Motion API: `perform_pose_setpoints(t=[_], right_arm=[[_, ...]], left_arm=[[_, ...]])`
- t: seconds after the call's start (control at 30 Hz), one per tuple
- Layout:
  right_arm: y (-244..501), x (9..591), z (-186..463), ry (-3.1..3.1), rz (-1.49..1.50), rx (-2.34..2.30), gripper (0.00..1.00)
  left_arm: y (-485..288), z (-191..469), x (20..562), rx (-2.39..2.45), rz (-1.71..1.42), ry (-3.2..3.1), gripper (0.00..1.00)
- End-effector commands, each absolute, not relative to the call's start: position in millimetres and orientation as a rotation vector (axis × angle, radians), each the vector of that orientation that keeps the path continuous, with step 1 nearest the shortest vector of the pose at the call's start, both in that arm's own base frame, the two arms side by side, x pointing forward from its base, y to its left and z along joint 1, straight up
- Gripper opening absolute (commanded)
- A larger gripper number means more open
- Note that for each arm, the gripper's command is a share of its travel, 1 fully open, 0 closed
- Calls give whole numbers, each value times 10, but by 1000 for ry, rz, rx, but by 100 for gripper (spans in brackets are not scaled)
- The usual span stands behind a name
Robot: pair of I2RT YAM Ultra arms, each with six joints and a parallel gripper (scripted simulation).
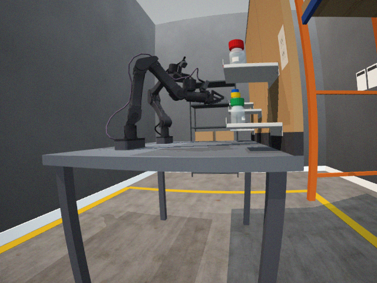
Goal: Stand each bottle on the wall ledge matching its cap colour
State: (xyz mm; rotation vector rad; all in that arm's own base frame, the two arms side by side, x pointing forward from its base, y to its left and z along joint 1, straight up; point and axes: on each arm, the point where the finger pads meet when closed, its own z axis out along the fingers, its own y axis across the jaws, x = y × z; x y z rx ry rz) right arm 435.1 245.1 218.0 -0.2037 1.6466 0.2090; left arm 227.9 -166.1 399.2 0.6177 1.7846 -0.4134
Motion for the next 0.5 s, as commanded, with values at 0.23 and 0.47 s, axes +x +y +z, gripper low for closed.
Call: perform_pose_setpoints(t=[0.23,0.47], right_arm=[[2328,4036,2459,1594,205,-172,87],[2240,4013,2365,1642,178,-199,87]], left_arm=[[-1615,4046,2226,610,-420,1767,100],[-1620,4224,2419,523,-390,1691,100]])
